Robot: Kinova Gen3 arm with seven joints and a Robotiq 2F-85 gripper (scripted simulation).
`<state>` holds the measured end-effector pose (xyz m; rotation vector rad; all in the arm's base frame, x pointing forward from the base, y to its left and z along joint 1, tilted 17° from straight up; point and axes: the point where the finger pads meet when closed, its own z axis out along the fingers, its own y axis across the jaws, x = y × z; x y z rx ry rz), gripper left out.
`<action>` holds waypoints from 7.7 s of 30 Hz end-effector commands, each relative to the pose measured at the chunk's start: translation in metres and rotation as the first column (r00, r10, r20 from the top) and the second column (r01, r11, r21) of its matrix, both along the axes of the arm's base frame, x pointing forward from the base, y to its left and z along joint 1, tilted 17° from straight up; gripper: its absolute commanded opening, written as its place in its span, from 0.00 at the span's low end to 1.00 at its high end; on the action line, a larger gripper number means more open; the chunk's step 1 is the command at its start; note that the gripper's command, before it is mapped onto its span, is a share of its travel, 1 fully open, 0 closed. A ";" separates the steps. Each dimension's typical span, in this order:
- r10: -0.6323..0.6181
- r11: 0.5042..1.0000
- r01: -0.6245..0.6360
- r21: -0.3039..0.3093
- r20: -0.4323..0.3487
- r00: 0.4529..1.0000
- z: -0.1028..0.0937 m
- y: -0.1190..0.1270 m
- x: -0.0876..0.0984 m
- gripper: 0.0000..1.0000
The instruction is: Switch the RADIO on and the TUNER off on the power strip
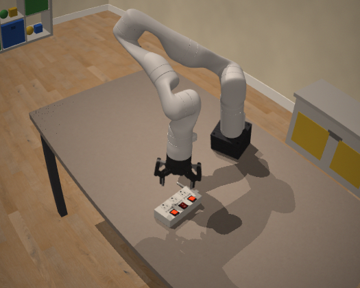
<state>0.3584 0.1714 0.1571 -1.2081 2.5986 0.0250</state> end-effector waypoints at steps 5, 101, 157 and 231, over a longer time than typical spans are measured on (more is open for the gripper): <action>-0.182 0.982 0.183 0.045 -0.022 0.983 -0.005 0.018 0.007 1.00; -0.539 0.828 0.546 0.128 -0.091 0.838 -0.031 0.040 0.031 0.00; -0.539 0.828 0.546 0.128 -0.091 0.838 -0.057 0.044 0.038 0.00; -0.539 0.828 0.546 0.128 -0.091 0.838 -0.065 0.045 0.040 0.00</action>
